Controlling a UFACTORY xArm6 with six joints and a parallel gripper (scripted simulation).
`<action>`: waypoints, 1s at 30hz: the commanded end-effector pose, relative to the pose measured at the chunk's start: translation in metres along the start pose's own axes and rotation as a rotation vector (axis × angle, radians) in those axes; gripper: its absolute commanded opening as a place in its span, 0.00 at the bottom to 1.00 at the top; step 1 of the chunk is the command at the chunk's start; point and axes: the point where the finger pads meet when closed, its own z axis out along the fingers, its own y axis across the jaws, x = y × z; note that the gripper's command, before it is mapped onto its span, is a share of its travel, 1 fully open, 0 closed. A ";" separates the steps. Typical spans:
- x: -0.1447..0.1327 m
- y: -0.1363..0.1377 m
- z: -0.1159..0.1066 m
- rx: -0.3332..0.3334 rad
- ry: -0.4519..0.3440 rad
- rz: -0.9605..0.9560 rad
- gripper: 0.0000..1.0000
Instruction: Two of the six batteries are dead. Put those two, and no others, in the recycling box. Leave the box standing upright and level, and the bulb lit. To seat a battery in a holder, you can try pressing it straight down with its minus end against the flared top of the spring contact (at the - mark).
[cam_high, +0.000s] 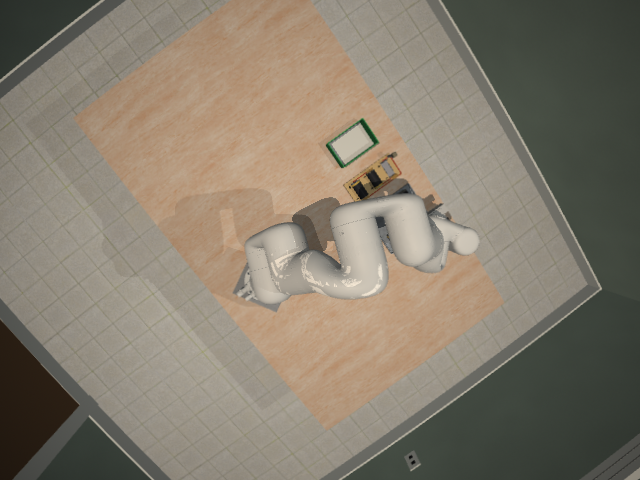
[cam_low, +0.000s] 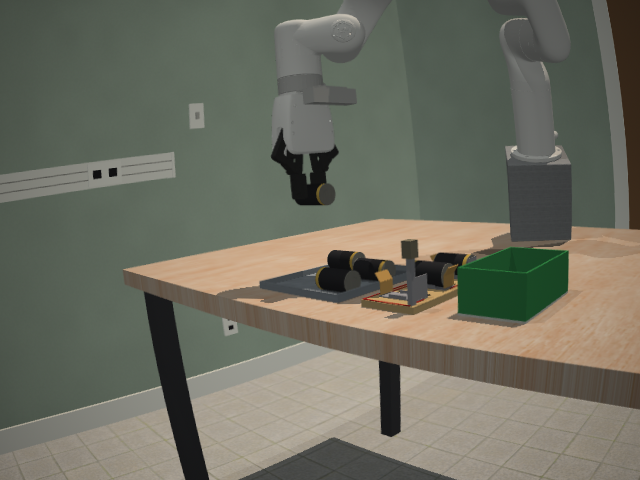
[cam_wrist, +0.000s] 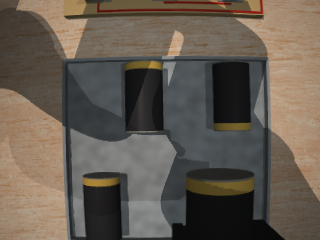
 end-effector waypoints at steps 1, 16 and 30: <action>-0.001 0.002 -0.002 -0.004 -0.002 -0.001 0.28; 0.090 0.020 -0.002 -0.004 -0.002 -0.001 0.28; 0.204 0.042 -0.002 -0.004 -0.002 -0.001 0.28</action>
